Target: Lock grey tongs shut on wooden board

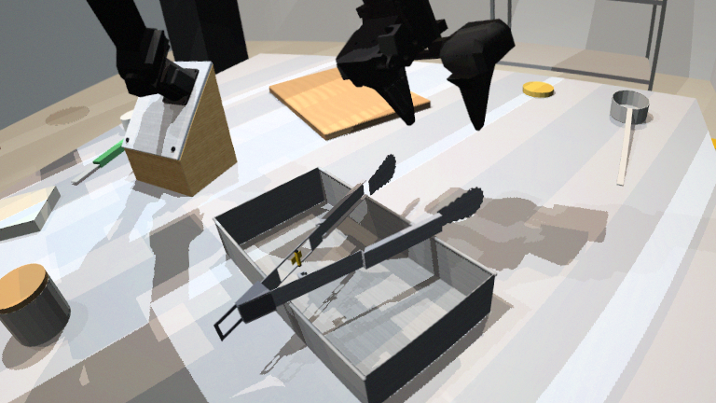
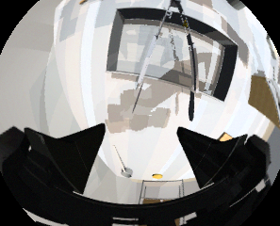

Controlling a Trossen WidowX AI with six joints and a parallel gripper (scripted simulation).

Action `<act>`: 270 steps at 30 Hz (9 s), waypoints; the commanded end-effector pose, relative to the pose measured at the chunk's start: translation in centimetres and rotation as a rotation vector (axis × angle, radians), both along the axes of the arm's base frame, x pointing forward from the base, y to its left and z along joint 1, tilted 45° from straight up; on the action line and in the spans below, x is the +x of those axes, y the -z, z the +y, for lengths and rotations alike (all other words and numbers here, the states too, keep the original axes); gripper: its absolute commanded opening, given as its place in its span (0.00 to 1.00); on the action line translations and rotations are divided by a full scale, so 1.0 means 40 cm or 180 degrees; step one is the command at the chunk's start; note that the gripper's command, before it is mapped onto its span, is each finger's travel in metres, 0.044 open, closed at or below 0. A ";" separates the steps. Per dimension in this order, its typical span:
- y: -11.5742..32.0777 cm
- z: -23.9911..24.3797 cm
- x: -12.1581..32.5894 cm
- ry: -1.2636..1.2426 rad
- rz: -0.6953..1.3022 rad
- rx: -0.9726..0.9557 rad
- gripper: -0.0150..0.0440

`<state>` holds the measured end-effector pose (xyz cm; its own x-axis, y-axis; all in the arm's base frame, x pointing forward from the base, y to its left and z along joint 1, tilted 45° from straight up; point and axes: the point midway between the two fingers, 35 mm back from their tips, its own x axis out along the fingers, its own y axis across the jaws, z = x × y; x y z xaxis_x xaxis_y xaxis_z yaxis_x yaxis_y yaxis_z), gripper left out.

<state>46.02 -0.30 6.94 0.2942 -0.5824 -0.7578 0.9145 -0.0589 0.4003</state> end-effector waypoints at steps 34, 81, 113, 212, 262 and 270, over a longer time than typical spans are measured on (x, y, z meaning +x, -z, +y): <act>-0.124 -0.314 -0.160 0.0611 0.0606 -0.0385 1.00; 0.009 -0.449 -0.161 0.0611 0.0604 -0.0400 1.00; 0.008 -0.455 -0.161 0.0626 0.0592 -0.0412 0.60; 0.323 0.336 -0.197 -0.0524 0.1543 -0.0500 0.00; 0.698 0.727 -0.871 -0.1890 0.2638 -0.0727 0.00; 0.720 0.727 -0.932 -0.1973 0.2724 -0.0779 0.00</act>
<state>8.93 28.55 -21.85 0.0246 -0.6843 -0.7288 0.7361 0.5056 -0.4500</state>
